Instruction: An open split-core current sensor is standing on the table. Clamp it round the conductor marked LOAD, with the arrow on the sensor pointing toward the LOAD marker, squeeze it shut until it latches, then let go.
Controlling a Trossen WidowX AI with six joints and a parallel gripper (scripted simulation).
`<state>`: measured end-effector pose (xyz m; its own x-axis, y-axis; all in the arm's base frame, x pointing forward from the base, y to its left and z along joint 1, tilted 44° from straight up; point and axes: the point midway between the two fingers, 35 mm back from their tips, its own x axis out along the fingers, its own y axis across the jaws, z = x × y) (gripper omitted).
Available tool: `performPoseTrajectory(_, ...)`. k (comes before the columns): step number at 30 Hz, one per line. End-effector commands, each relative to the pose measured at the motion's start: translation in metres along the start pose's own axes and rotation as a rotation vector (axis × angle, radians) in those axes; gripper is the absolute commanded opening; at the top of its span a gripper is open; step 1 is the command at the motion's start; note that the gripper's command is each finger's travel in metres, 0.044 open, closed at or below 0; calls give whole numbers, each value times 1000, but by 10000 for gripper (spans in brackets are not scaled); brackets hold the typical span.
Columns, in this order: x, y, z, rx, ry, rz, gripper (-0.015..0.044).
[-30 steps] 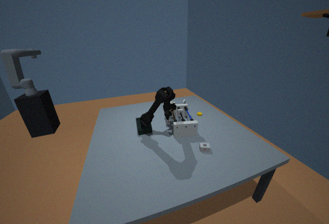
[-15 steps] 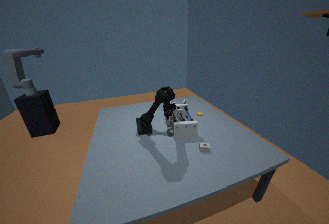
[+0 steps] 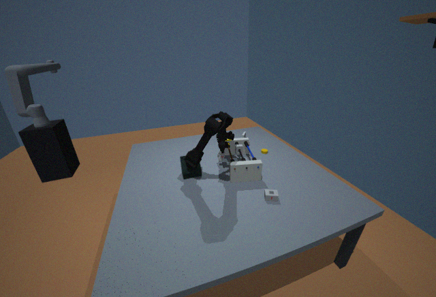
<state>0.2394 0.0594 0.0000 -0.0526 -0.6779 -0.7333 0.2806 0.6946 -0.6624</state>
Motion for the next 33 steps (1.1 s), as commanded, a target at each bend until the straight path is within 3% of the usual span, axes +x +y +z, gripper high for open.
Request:
performPoseTrajectory(1,-18,1,1,3,2,4,0)
performPoseTrajectory(14,-82,-5,-5,1,4,-3,0)
performPoseTrajectory(33,-81,-29,5,-481,-77,-14,0)
